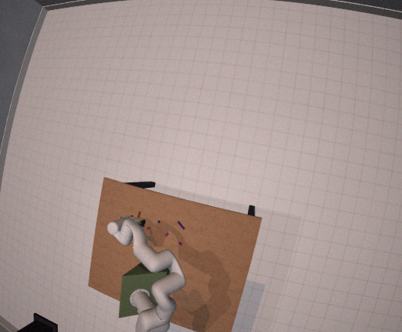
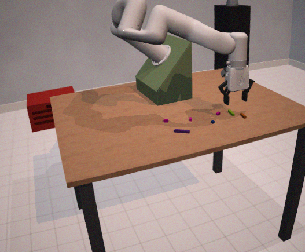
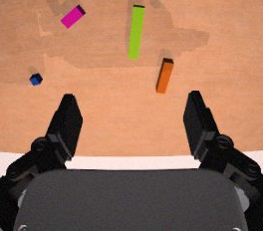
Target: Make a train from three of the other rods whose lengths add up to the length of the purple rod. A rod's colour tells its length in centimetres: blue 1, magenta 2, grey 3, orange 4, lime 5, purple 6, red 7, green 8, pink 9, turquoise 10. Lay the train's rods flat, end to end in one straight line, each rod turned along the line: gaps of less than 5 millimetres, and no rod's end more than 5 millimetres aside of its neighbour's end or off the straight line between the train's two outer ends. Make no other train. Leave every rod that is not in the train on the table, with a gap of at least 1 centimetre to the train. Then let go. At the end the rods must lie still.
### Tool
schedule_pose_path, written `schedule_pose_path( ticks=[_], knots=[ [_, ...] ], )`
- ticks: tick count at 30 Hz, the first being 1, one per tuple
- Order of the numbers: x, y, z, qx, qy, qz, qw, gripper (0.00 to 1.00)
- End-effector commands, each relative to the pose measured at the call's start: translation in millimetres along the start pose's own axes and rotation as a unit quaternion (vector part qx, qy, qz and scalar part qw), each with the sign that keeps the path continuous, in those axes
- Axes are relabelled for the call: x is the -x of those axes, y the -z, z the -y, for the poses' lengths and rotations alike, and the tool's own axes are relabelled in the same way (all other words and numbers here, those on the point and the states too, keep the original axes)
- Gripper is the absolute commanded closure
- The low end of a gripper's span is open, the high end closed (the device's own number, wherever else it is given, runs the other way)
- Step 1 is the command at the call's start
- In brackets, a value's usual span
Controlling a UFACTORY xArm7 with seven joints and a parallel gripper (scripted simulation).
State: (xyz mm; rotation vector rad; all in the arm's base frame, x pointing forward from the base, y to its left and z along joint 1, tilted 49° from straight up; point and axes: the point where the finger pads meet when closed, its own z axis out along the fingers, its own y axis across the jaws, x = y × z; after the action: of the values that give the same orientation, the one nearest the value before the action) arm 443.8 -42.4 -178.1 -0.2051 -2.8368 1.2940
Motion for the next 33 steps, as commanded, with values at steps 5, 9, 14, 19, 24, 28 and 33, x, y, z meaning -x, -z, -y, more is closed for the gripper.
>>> schedule_pose_path(
  ticks=[5,9,14,19,24,28,33],
  knots=[
    [1.0,2.5,-1.4,0.002,0.000,0.002,1.000,0.00],
    [1.0,2.5,-1.4,0.002,0.000,0.002,1.000,0.00],
    [1.0,2.5,-1.4,0.002,0.000,0.002,1.000,0.00],
    [1.0,2.5,-1.3,0.002,0.000,0.002,1.000,0.00],
    [1.0,2.8,1.2,0.002,0.017,0.002,1.000,0.00],
    [0.8,3.6,7.4,0.003,0.060,0.001,0.998,0.00],
    [0.3,4.8,18.5,0.005,0.135,0.001,0.991,0.00]
  ],
)
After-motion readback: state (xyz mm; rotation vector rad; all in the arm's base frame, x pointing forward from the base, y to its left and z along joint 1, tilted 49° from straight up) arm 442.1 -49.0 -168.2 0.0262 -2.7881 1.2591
